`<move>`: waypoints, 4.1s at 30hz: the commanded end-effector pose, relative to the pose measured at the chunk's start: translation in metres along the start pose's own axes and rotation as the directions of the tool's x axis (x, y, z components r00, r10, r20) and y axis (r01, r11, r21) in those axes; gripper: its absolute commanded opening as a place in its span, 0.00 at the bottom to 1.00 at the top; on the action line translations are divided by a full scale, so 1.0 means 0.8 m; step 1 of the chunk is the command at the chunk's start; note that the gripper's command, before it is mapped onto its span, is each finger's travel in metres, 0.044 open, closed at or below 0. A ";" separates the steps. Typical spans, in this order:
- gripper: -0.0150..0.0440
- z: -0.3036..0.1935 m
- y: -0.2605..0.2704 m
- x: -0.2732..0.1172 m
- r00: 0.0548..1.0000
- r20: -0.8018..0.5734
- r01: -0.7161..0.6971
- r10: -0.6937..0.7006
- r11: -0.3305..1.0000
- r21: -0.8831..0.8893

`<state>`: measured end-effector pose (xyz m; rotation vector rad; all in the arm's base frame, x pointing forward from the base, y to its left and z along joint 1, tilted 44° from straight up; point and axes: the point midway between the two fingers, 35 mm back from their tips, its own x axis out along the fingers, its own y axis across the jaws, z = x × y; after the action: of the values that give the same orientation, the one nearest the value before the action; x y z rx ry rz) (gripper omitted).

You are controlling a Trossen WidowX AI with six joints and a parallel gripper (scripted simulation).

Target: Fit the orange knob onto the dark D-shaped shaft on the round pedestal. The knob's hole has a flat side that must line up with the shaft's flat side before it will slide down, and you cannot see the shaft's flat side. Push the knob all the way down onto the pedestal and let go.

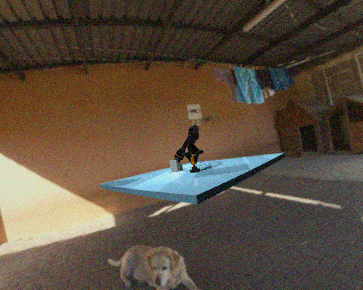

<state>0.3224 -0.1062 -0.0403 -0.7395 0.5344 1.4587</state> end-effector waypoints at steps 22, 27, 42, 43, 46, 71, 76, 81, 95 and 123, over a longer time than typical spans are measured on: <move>0.25 0.005 0.006 -0.004 1.000 0.002 0.002 -0.002 0.996 -0.085; 0.25 0.004 0.005 -0.002 1.000 0.002 0.003 -0.002 0.978 -0.209; 0.25 -0.001 -0.001 -0.004 1.000 0.001 0.003 -0.003 0.978 -0.209; 0.25 -0.001 -0.001 -0.004 1.000 0.001 0.003 -0.003 0.978 -0.209; 0.25 0.000 0.000 -0.001 1.000 0.002 0.003 -0.003 0.978 -0.209; 0.25 0.004 0.006 0.001 1.000 0.002 0.003 -0.002 0.978 -0.209; 0.25 0.004 0.006 -0.004 1.000 0.002 0.003 -0.002 0.978 -0.209; 0.25 0.004 0.006 -0.005 1.000 0.002 0.003 -0.002 0.944 -0.330; 0.25 -0.001 -0.001 -0.003 1.000 0.001 0.003 -0.003 0.913 -0.408; 0.25 0.004 0.006 -0.003 1.000 0.002 0.003 -0.002 0.913 -0.408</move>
<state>0.3206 -0.1058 -0.0400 -1.0708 0.2270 1.5864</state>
